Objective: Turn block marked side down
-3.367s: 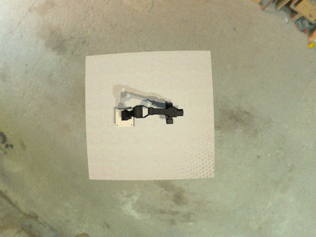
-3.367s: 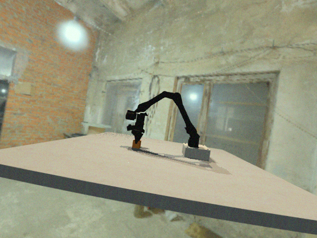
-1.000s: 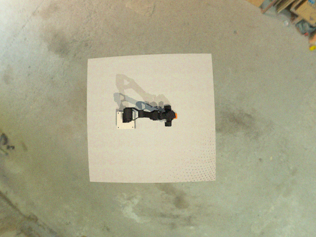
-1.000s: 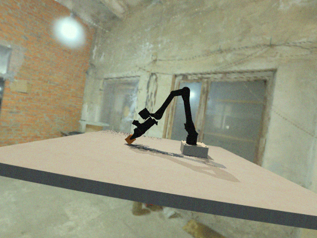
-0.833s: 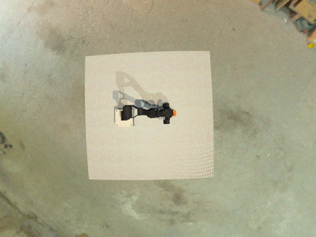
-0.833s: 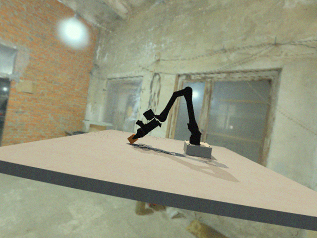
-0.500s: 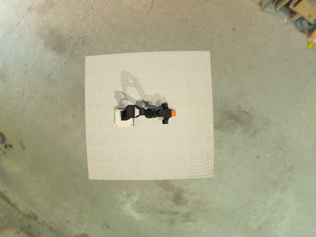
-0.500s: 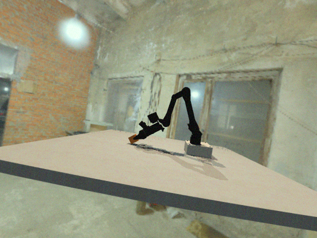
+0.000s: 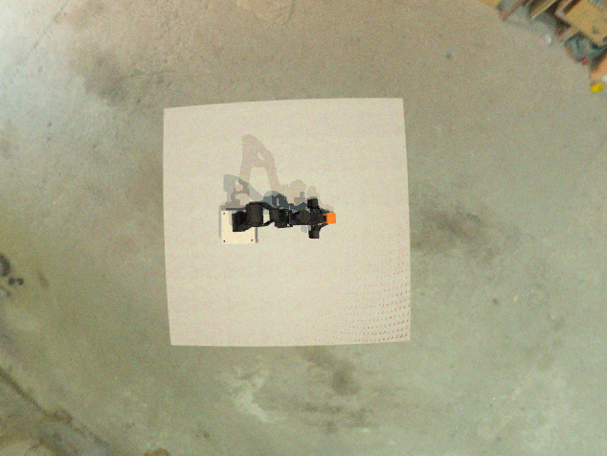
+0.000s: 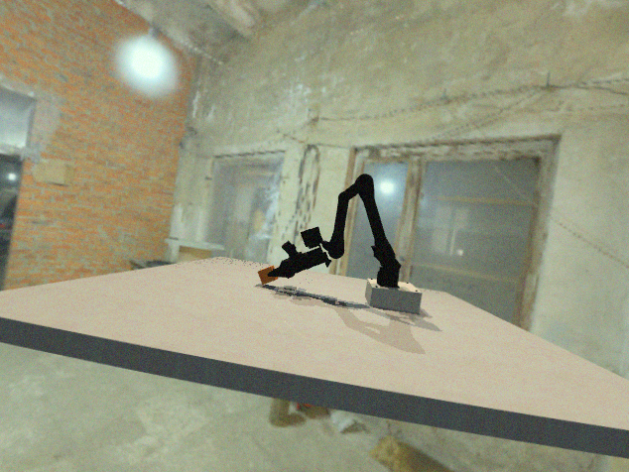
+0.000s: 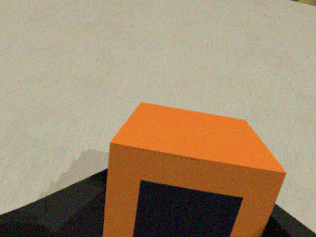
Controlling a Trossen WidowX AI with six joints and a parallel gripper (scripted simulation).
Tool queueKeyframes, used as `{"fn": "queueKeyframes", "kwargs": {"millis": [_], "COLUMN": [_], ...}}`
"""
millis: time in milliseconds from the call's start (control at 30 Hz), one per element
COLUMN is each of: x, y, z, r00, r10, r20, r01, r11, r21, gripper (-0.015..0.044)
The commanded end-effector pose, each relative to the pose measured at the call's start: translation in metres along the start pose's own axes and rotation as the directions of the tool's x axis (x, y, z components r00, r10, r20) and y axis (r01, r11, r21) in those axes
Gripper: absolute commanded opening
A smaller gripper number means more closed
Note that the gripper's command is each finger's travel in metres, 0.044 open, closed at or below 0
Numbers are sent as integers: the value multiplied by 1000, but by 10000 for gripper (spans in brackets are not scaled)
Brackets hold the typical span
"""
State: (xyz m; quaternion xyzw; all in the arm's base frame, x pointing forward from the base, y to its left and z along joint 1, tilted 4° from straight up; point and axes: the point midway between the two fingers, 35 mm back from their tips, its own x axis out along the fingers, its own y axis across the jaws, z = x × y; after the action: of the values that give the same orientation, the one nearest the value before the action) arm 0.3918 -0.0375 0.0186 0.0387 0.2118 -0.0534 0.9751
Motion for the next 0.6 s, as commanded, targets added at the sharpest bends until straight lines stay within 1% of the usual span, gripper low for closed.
{"fn": "queueKeyframes", "kwargs": {"millis": [0,233,567], "x": [-1,-1,-1], "y": [-1,-1,-1], "z": [1,1,1], "r00": [1000,1000,1000], "r10": [-4,-4,-4], "r20": [7,7,7], "r01": [4,4,4], "r11": [1000,1000,1000], "r21": [4,4,4], "gripper": [0,0,262]}}
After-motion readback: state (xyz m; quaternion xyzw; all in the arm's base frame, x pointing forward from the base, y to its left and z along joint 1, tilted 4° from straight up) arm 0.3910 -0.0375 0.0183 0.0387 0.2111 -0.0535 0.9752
